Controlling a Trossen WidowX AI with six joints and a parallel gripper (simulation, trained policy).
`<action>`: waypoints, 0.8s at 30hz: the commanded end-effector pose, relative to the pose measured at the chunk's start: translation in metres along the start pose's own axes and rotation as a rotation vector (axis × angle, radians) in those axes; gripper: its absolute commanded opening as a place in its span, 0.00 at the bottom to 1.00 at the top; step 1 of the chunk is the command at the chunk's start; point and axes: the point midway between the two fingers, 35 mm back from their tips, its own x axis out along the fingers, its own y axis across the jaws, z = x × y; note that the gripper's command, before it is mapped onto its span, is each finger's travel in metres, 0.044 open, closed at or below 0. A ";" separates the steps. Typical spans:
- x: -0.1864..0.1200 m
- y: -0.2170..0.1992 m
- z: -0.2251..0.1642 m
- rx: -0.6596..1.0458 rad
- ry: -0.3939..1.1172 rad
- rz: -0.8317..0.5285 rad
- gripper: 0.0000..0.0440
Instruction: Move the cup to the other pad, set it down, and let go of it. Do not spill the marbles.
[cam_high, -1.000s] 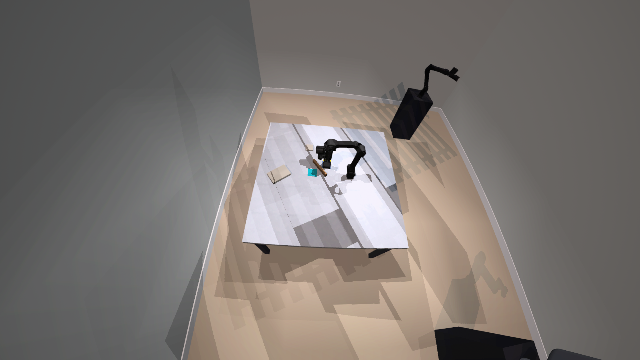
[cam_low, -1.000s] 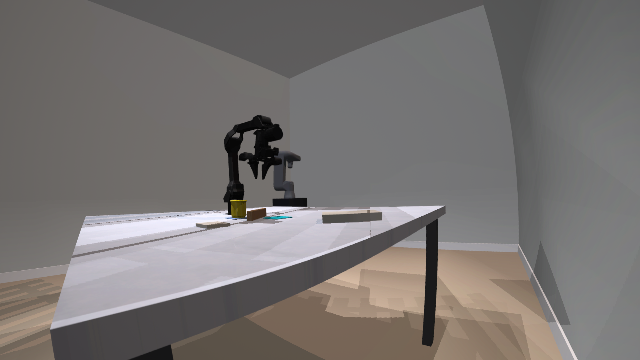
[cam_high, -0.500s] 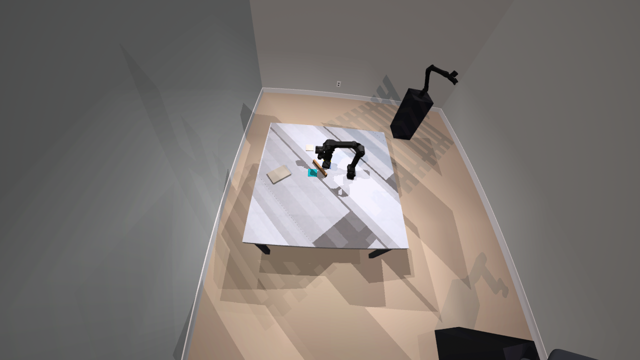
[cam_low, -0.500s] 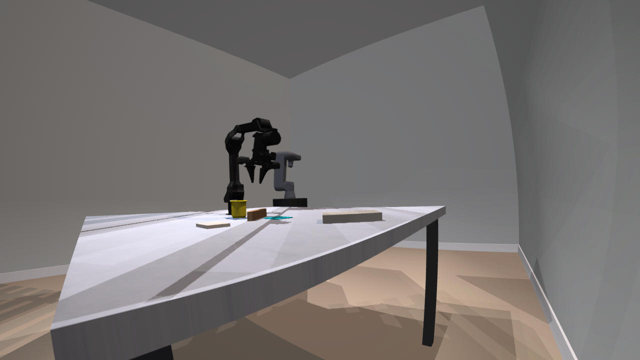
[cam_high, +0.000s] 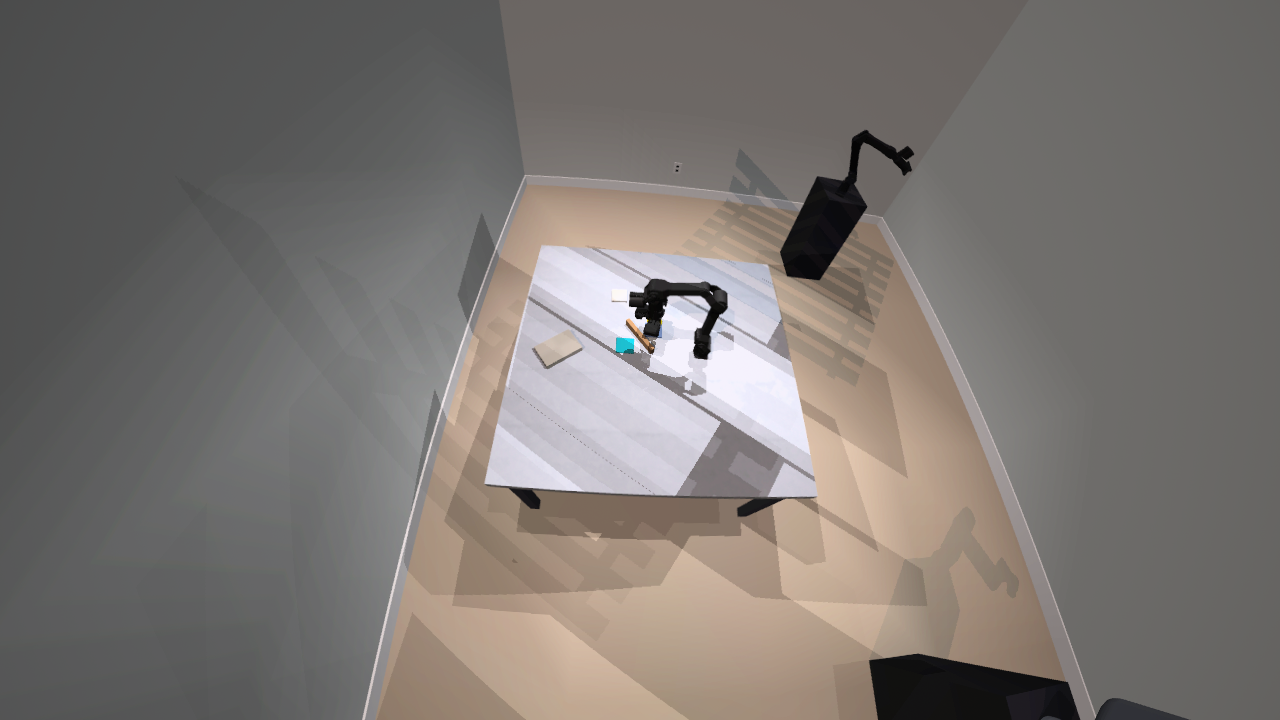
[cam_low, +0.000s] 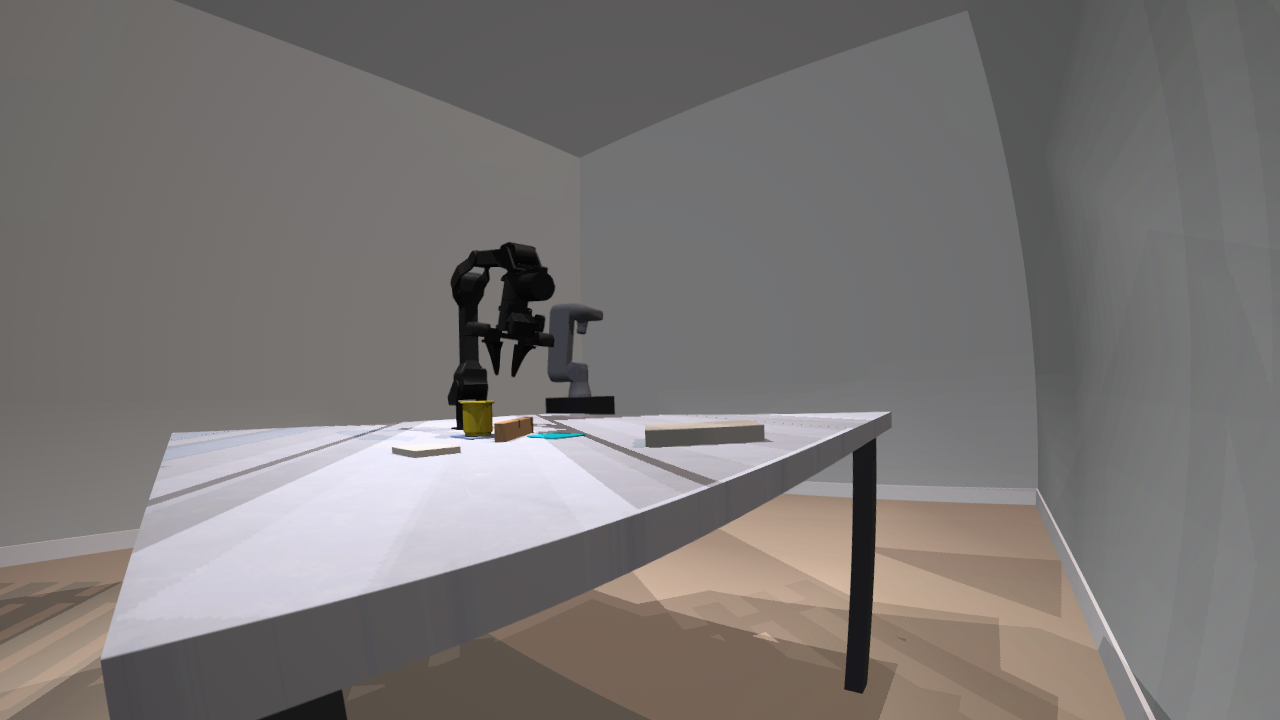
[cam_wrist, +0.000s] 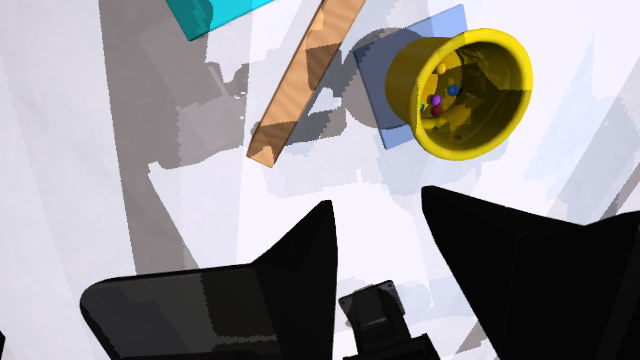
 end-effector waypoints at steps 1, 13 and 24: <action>0.008 -0.005 0.000 0.000 0.021 -0.009 0.39; 0.028 -0.018 0.002 -0.010 0.055 -0.010 0.40; 0.049 -0.028 0.004 -0.051 0.075 -0.005 0.41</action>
